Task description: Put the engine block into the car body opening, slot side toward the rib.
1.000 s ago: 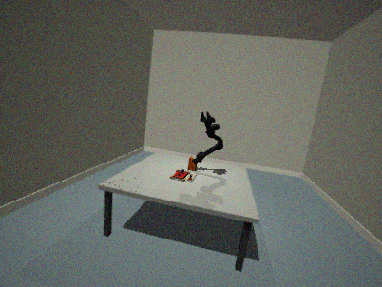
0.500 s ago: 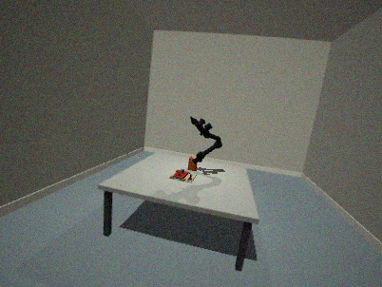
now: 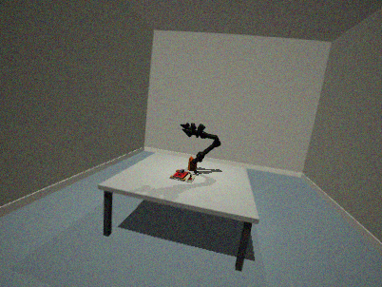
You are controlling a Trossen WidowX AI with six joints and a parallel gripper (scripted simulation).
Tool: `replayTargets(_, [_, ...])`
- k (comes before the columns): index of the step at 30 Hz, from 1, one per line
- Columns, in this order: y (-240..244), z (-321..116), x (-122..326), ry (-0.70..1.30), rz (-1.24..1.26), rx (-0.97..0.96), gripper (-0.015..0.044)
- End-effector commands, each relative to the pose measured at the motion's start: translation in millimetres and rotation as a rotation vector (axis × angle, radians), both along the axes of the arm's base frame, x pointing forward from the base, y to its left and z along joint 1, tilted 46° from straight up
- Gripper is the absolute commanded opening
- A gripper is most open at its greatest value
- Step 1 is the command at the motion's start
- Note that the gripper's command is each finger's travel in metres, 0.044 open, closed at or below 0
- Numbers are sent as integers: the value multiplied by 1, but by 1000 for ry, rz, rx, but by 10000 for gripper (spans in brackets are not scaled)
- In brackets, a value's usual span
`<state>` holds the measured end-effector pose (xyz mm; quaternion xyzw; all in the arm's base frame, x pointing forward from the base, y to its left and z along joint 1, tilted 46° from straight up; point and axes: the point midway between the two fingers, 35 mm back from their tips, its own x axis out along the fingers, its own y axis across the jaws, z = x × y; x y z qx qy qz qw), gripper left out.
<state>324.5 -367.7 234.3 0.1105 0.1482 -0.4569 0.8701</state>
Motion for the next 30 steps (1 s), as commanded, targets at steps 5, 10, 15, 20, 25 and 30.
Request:
replayTargets(5, [19, -65, 10, 195, 142, 151, 440])
replayTargets(10, [36, -102, 11, 302, 230, 250, 440])
replayTargets(15, [55, -136, 8, 400, 322, 356, 440])
replayTargets(20, [78, -167, 2, 488, 416, 468, 440])
replayTargets(25, [102, -194, -6, 564, 511, 585, 440])
replayTargets(30, [129, -216, -16, 628, 607, 710, 440])
